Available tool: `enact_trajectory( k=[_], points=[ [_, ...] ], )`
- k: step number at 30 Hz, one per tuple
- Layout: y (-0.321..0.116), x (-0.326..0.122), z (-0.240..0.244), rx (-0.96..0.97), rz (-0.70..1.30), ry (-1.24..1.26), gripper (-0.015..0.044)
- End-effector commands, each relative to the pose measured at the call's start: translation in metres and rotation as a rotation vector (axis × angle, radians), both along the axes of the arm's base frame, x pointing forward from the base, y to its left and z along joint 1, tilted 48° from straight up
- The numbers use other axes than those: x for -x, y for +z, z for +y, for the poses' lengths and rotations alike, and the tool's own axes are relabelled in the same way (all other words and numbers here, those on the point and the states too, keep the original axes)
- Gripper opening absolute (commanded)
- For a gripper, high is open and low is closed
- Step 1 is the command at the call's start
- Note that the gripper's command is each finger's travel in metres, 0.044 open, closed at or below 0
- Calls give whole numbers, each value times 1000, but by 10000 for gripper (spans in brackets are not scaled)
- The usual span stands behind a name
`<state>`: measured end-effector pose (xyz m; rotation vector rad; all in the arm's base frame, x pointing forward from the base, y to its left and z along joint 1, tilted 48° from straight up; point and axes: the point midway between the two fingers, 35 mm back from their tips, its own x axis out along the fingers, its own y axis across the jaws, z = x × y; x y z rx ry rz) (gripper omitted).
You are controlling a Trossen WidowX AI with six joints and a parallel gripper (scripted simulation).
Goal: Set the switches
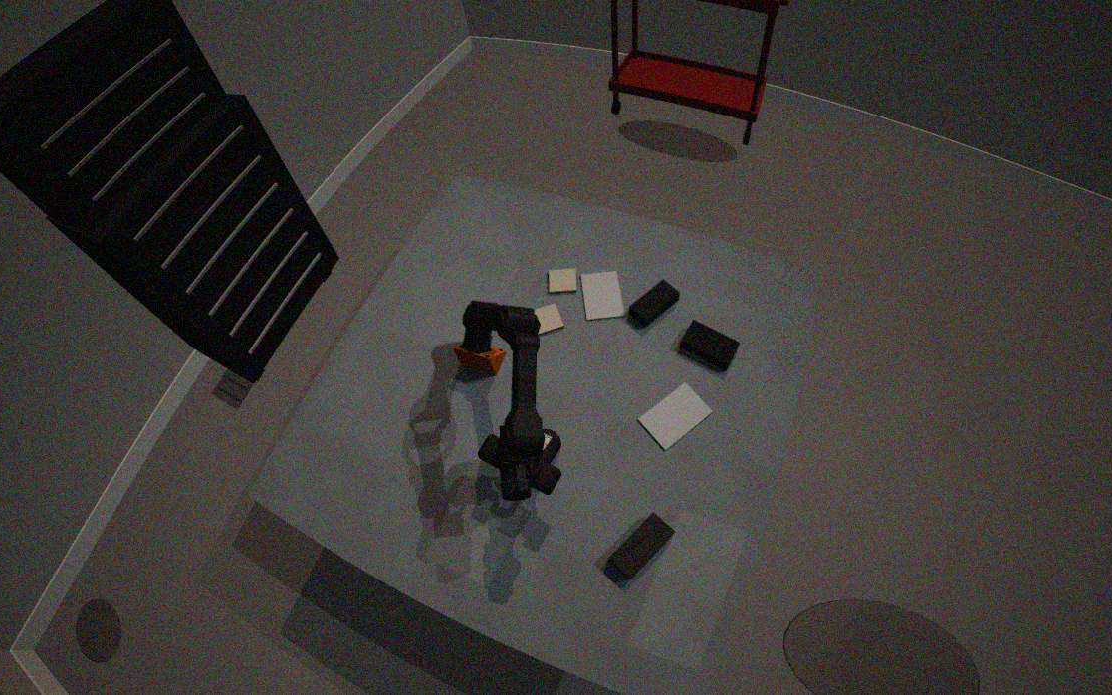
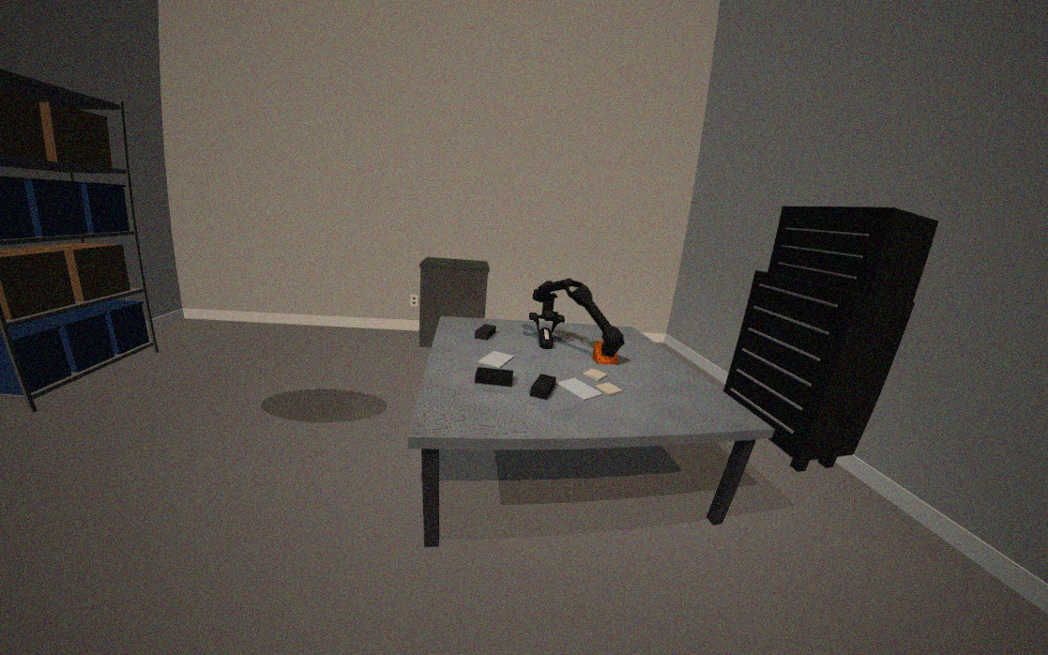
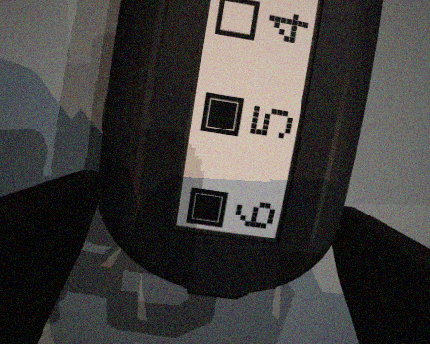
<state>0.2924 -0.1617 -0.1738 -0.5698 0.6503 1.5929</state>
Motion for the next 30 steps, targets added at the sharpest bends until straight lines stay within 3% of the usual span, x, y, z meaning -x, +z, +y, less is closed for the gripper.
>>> enact_trajectory(
  k=[1, 30],
  points=[
    [7, -2, -3, 4, -8, 3, 336],
    [29, -4, -8, 4, -7, 3, 336]
  ],
)
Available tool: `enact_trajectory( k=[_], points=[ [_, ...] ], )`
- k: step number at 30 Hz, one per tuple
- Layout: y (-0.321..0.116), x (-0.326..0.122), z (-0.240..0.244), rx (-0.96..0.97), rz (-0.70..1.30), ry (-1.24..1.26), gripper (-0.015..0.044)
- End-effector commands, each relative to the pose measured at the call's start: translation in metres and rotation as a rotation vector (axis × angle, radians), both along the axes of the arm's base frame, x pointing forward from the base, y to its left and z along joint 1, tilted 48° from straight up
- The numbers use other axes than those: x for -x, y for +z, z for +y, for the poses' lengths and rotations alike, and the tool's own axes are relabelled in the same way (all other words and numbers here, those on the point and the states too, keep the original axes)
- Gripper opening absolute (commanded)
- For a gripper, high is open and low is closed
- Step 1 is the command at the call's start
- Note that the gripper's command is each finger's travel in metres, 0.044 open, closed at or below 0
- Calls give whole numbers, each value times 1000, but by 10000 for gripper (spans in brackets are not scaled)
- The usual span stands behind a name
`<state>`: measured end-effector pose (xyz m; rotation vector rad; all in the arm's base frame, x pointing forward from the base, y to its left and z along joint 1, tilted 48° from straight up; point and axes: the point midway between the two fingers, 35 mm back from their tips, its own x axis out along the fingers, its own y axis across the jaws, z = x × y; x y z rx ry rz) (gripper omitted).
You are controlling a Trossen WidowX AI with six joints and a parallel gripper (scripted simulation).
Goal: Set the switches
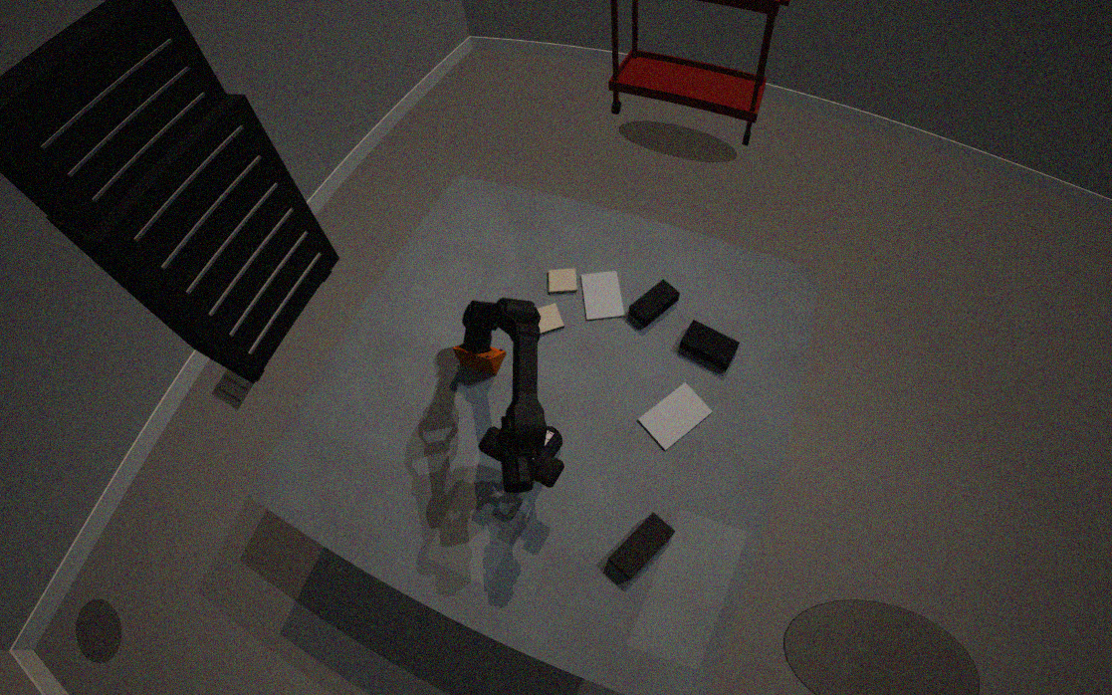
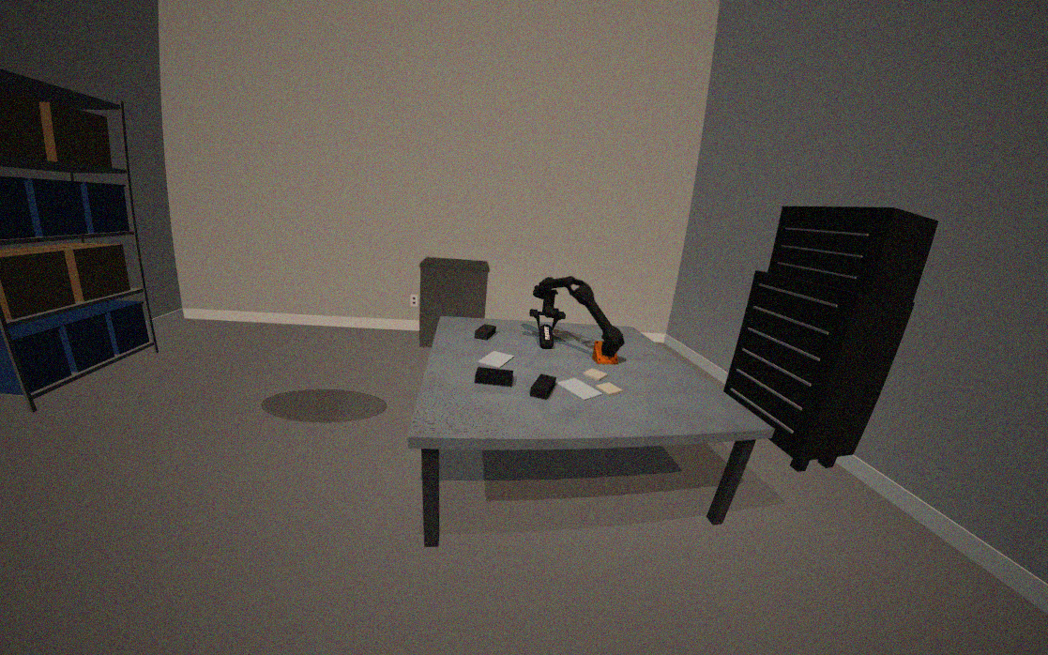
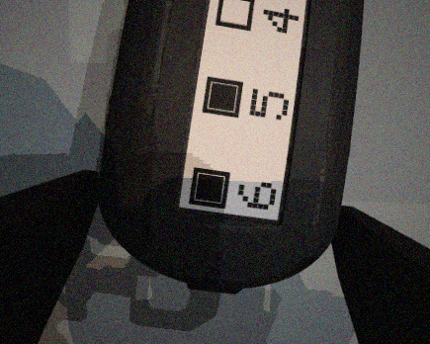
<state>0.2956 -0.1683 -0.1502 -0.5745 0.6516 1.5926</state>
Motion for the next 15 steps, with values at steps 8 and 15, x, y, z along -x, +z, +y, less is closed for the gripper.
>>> enact_trajectory(
  k=[8, 15],
  points=[
    [12, -2, -2, 0, -5, 2, 336],
    [18, -2, -2, 0, -5, 2, 336]
  ],
)
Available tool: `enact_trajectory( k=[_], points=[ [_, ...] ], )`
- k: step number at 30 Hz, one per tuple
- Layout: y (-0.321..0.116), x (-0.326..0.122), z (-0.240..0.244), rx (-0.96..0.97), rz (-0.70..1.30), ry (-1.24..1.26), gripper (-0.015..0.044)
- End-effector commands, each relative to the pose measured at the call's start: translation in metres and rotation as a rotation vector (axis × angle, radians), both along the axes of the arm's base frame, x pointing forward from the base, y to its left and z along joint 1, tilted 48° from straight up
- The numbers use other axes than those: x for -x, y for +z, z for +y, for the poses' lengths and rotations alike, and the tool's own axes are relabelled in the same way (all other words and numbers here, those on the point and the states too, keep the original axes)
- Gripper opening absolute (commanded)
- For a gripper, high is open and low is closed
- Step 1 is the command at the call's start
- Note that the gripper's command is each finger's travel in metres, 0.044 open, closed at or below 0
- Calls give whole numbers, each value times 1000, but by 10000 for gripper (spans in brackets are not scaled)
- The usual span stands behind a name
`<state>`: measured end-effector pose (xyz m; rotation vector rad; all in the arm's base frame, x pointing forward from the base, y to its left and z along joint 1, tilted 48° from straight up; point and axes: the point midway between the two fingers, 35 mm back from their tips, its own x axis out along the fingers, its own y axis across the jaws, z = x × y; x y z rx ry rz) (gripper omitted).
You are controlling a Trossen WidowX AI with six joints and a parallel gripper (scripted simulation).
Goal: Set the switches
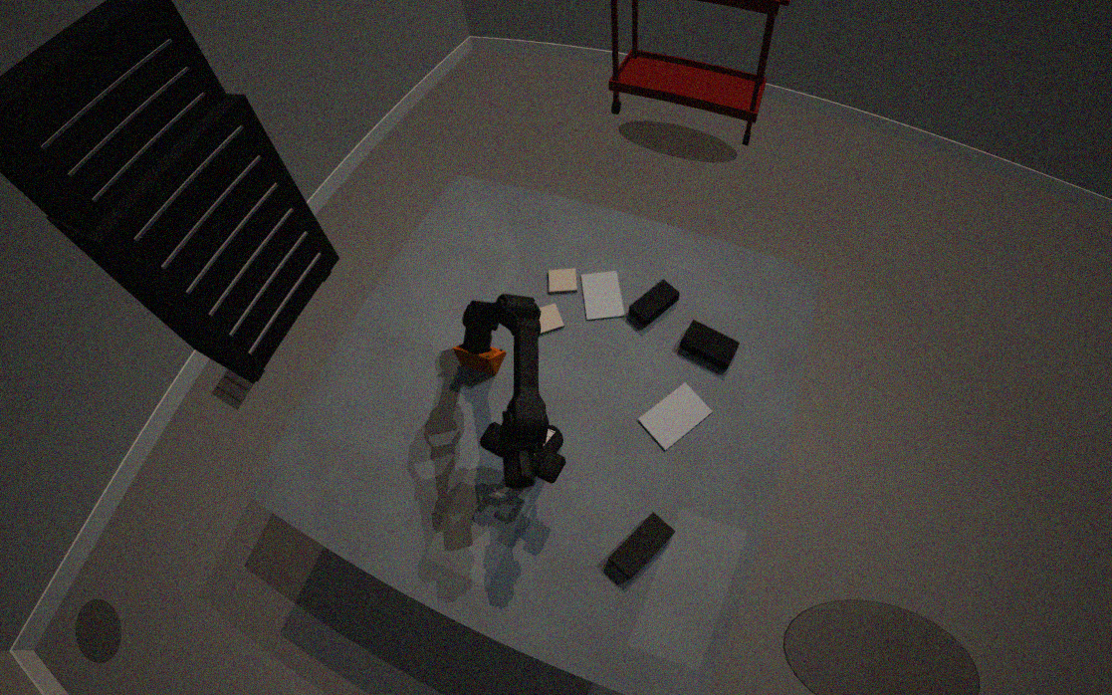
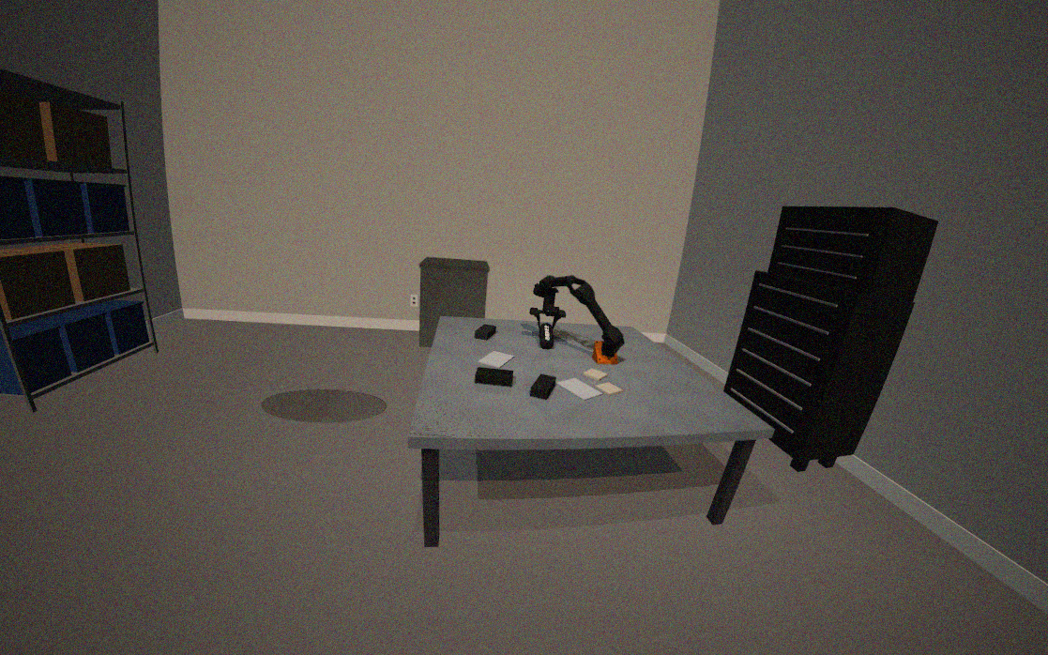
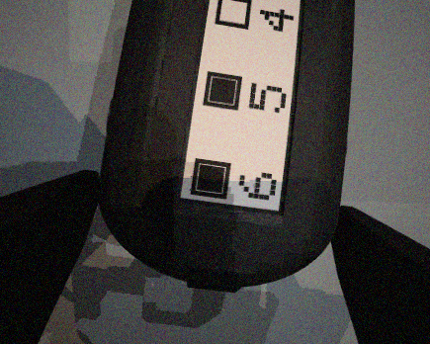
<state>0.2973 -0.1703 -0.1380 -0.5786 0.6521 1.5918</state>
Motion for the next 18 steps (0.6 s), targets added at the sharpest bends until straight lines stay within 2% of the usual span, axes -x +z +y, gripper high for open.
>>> enact_trajectory(
  k=[1, 18],
  points=[
    [6, -1, 0, -3, -3, 1, 336],
    [20, -2, 1, -4, -2, 1, 336]
  ],
)
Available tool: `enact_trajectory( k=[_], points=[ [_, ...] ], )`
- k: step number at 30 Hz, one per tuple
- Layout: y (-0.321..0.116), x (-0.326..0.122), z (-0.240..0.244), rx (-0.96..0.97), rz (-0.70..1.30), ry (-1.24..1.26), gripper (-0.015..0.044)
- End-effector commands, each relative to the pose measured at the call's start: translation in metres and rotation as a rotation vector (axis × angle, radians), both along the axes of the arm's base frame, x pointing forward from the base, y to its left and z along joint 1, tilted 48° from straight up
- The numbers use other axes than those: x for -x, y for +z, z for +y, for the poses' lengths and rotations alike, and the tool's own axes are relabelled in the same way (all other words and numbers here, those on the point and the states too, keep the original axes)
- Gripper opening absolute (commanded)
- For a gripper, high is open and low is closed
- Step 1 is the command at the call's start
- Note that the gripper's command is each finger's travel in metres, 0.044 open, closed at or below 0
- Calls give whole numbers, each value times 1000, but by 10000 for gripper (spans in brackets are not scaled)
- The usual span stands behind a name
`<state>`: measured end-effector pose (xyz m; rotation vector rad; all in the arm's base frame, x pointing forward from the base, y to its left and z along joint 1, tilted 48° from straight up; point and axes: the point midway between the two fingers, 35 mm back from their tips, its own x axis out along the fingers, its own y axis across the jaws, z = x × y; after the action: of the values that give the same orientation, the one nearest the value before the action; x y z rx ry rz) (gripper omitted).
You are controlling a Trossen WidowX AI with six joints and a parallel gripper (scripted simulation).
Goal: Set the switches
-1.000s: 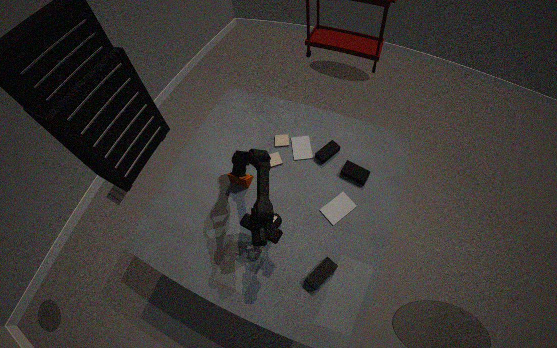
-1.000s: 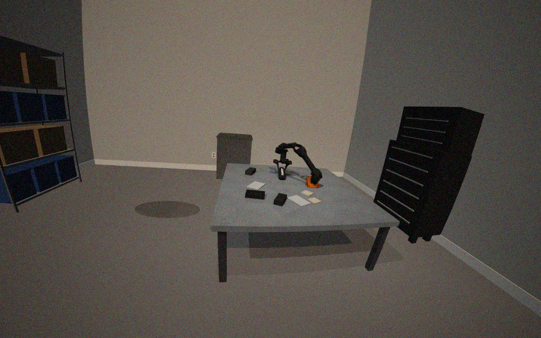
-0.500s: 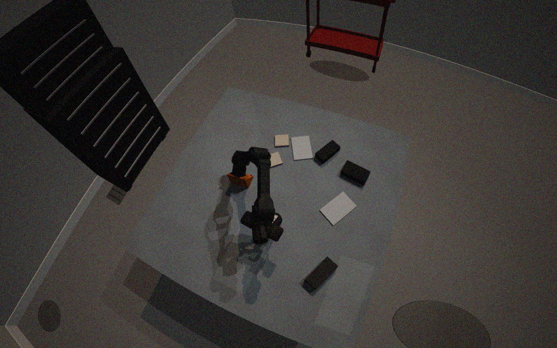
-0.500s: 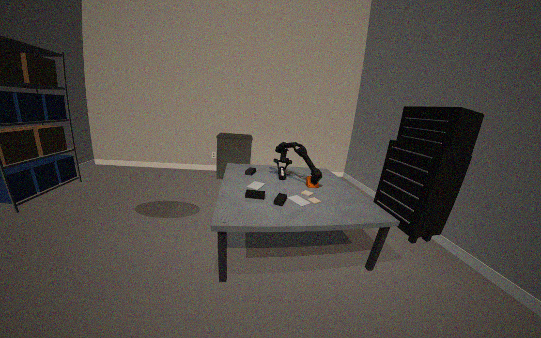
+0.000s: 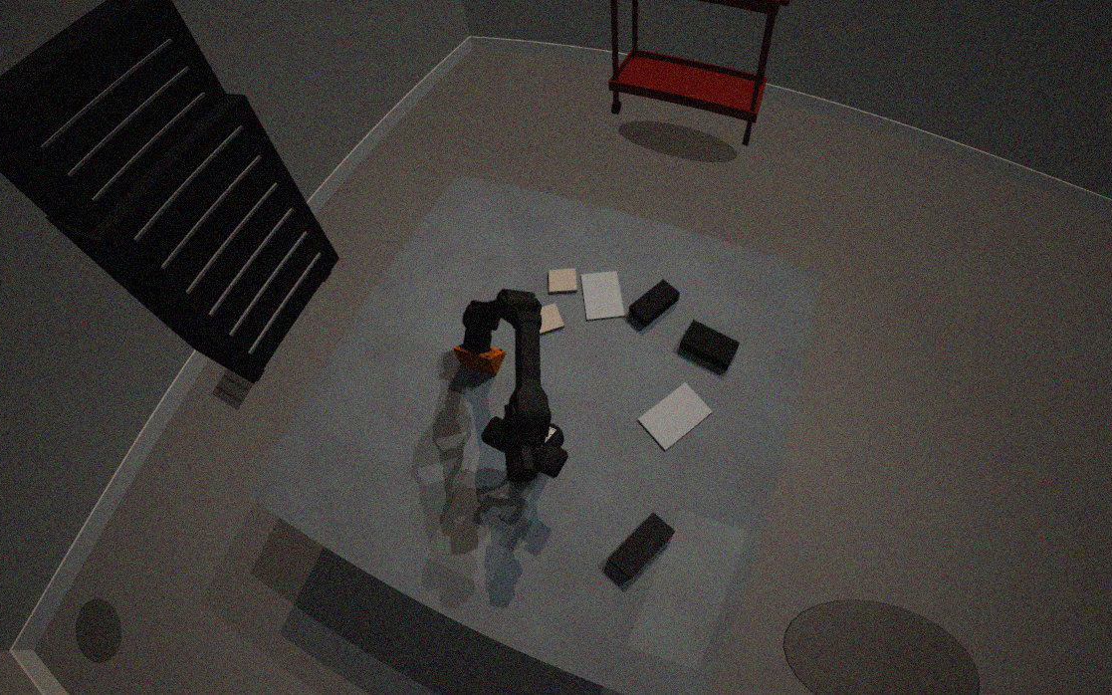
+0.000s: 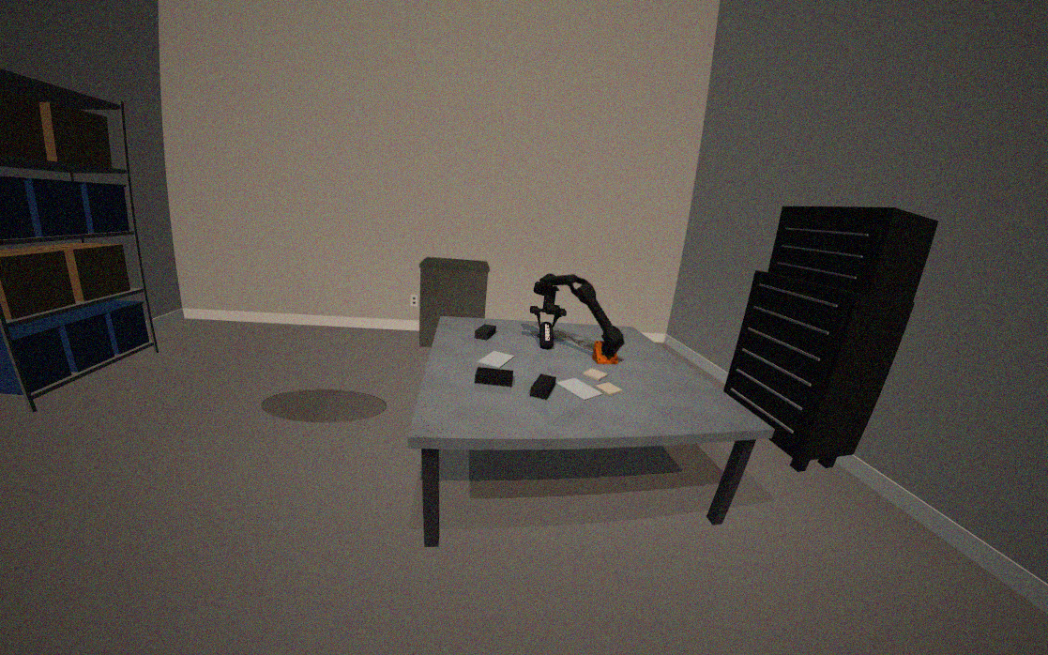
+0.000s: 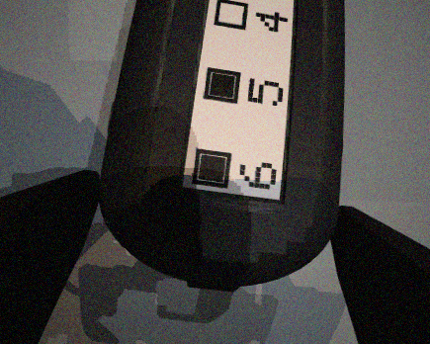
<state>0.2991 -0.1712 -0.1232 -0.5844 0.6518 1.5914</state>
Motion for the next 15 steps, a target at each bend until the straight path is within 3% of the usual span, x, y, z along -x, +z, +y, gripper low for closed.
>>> enact_trajectory(
  k=[1, 15],
  points=[
    [6, 0, 2, -7, 1, -1, 336],
    [17, -1, 3, -7, 2, -1, 336]
  ],
)
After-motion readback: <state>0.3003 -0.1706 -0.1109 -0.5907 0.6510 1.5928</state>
